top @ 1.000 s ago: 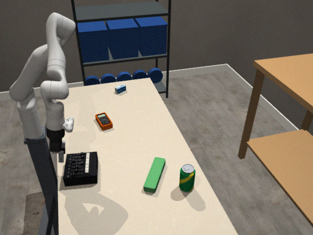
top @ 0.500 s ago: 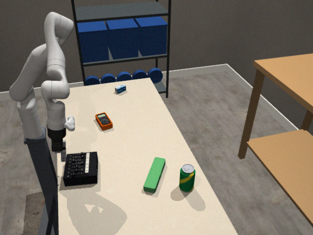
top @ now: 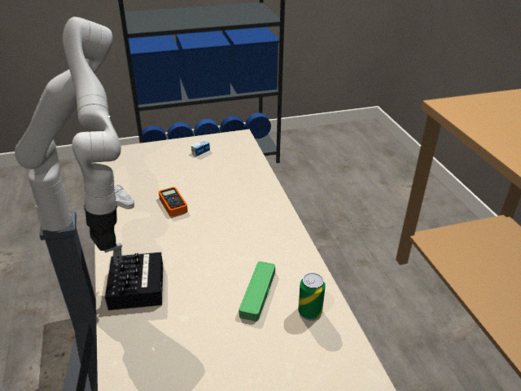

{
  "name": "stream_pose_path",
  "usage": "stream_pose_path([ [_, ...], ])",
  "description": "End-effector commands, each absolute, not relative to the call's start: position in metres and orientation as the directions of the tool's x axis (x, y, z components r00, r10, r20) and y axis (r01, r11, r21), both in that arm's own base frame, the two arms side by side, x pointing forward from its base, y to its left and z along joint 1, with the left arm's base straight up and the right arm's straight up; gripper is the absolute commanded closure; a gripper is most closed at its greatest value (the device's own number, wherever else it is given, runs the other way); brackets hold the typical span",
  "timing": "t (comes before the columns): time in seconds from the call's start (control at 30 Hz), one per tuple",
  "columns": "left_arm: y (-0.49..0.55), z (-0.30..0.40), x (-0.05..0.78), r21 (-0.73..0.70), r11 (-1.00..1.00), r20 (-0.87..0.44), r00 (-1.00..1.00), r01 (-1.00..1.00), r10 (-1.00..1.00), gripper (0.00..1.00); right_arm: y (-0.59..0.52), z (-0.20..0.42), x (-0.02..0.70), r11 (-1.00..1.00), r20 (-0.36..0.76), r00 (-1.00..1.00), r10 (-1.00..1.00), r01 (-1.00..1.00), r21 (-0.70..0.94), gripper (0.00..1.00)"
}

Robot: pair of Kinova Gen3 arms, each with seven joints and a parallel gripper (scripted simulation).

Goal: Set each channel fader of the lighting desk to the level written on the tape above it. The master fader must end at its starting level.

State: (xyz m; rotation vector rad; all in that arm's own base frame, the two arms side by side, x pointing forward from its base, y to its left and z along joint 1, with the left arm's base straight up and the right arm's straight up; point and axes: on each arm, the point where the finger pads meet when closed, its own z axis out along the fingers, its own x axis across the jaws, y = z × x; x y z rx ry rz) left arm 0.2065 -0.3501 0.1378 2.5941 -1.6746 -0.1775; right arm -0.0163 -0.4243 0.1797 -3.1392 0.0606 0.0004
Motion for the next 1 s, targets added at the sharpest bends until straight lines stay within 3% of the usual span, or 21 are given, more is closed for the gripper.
stream_pose_path([
  [0.0,-0.349,0.144,0.214,0.071,-0.555,-0.080,0.550,-0.829,-0.832,0.00,-0.425,0.180,-0.016,-0.999,0.000,0.999,-0.039,-0.039,0.000,0.00],
  [0.2,-0.349,0.150,0.221,0.045,-0.684,-0.079,0.680,-0.728,-0.729,0.00,-0.425,0.180,-0.016,-0.999,0.000,0.999,-0.039,-0.039,0.000,0.00],
  [0.53,-0.351,0.171,0.238,-0.001,-0.926,-0.048,0.925,-0.377,-0.377,0.00,-0.425,0.180,-0.016,-0.999,0.000,0.999,-0.039,-0.039,0.000,0.00],
  [0.97,-0.355,0.189,0.248,-0.005,-0.998,-0.010,0.998,-0.060,-0.060,0.00,-0.425,0.180,-0.016,-0.999,0.000,0.999,-0.039,-0.039,0.000,0.00],
])
